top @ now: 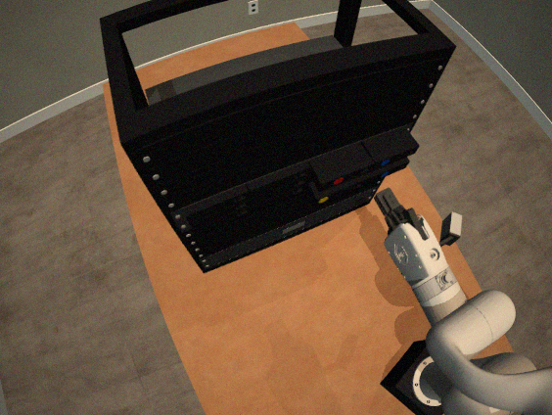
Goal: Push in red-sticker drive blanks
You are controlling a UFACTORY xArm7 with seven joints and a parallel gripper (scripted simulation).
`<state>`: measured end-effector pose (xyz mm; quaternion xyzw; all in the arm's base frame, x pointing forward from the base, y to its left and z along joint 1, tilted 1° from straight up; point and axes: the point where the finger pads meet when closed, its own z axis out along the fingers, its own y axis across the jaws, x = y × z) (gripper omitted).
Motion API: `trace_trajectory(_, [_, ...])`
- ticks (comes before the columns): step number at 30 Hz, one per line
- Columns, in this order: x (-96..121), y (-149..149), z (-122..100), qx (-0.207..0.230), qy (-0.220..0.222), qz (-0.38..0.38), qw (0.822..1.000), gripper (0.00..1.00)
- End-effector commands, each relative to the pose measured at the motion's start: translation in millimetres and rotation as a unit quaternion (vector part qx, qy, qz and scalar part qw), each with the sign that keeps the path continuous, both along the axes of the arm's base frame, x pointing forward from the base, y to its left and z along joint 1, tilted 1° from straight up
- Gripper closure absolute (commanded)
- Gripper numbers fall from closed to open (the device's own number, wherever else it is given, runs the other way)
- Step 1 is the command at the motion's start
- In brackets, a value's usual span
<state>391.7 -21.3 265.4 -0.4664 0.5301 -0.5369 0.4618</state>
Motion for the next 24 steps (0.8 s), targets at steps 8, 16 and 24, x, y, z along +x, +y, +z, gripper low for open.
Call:
trace_trajectory(8, [-6, 43, 10, -0.001, -0.001, -0.008, 1.0, 1.0])
trace_trajectory(16, [-7, 50, 12, -0.001, -0.001, -0.008, 1.0, 1.0])
trace_trajectory(24, [9, 48, 12, -0.001, -0.001, -0.008, 1.0, 1.0])
